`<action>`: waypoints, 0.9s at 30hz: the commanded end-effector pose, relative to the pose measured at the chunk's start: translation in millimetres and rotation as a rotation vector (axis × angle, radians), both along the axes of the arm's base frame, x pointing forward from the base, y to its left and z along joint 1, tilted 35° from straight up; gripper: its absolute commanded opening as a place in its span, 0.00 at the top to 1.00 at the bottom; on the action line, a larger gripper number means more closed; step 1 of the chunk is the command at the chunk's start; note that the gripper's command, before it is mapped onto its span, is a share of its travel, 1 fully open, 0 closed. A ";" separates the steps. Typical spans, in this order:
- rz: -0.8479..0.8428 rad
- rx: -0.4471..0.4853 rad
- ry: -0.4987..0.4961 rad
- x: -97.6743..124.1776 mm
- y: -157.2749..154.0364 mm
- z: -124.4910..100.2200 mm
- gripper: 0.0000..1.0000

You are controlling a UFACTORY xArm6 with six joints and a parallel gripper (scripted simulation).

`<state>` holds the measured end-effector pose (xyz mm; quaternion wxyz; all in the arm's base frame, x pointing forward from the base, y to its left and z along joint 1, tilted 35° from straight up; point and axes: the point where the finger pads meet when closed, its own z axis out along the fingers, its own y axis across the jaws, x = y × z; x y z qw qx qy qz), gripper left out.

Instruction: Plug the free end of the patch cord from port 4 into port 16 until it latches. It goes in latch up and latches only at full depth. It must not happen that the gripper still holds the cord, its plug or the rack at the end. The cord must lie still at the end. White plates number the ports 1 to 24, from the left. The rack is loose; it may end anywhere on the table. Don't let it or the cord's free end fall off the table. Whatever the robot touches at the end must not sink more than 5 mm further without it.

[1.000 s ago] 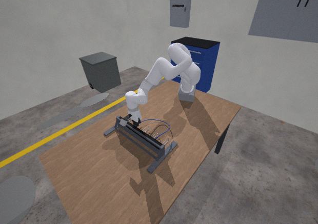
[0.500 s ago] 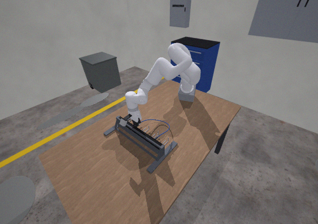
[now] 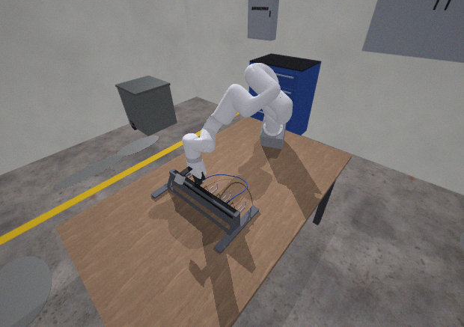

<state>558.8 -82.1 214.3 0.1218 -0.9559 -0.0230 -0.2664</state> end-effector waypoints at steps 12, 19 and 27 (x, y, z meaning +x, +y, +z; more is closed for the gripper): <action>-0.001 -0.002 -0.005 1.7 -0.7 2.9 1.00; -0.001 -0.002 -0.004 2.6 -0.7 3.6 1.00; -0.001 -0.002 -0.005 2.7 -0.8 3.9 1.00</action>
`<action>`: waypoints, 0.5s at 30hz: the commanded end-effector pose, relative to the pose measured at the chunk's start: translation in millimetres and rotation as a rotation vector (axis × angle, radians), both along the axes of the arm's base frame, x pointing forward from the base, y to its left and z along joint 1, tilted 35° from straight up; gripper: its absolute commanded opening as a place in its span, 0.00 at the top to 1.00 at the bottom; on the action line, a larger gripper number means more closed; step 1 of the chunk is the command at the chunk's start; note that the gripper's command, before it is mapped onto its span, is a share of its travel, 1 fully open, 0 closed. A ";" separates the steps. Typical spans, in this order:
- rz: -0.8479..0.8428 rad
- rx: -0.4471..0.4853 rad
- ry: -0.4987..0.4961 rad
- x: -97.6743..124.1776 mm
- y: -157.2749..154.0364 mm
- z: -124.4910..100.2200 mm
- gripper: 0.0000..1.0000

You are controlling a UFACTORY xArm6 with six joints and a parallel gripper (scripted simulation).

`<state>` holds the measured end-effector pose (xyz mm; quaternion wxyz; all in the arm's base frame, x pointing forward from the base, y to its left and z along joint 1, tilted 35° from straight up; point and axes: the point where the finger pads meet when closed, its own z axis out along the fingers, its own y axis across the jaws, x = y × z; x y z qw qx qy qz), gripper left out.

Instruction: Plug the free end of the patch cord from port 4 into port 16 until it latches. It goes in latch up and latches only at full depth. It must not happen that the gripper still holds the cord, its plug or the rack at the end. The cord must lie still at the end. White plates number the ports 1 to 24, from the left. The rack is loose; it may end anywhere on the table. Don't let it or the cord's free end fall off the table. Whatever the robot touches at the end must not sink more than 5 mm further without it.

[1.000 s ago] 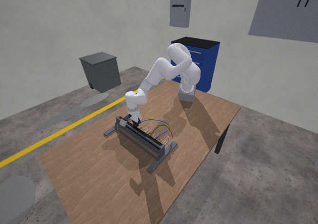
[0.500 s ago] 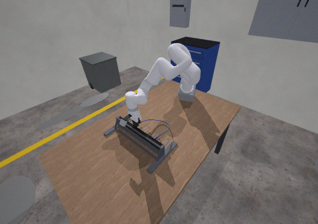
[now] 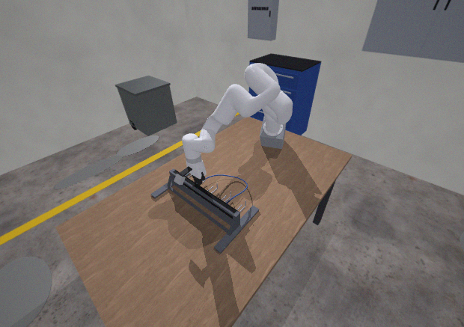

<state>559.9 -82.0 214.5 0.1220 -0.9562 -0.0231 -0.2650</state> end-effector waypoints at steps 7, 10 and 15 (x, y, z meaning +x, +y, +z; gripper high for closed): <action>-0.001 -0.002 -0.008 1.7 -0.9 3.9 1.00; -0.001 -0.003 -0.005 2.1 -0.9 4.2 1.00; 0.001 -0.003 0.001 2.7 -0.9 4.7 1.00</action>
